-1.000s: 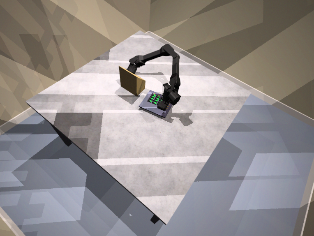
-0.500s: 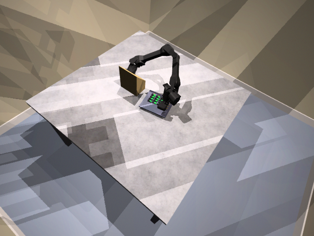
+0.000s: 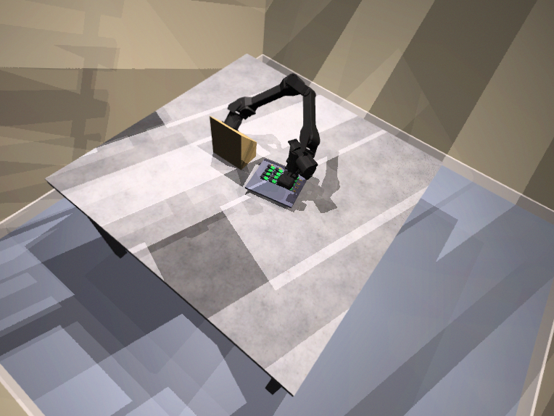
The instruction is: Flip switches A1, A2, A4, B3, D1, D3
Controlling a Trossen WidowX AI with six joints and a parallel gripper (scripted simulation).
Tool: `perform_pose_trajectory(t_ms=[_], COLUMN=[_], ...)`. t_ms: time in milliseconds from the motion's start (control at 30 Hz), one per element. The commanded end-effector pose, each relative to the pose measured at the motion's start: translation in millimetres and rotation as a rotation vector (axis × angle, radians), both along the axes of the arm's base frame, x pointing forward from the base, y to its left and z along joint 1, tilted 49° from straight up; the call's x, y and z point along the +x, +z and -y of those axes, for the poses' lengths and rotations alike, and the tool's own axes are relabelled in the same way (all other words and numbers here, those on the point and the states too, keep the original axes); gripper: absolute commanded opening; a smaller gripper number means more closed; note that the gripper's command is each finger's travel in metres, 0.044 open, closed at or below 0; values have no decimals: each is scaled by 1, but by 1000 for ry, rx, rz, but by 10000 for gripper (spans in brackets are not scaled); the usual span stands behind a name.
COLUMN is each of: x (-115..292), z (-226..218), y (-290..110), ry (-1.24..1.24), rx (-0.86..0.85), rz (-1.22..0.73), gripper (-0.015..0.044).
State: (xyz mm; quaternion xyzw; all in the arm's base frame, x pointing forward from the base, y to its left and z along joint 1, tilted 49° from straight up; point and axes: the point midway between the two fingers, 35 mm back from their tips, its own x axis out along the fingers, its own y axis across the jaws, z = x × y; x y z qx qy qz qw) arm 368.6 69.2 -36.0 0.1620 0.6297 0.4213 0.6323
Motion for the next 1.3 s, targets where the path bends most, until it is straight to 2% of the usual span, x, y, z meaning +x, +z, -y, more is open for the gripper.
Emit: perform_pose_trajectory(t_ms=[0,100,333,433,567,1267], x=[4,-1,-57,-58,-63,-67], z=[16,17,21,19,-4,-23], y=[14,15,20,19,-2,-19], ry=[-10,-11,-10,-12,-29,-30], rx=[-2,-2,-2,-2,7,9], rz=[21,20,17,18,32,32], gripper=[0,0,0,0,0,0])
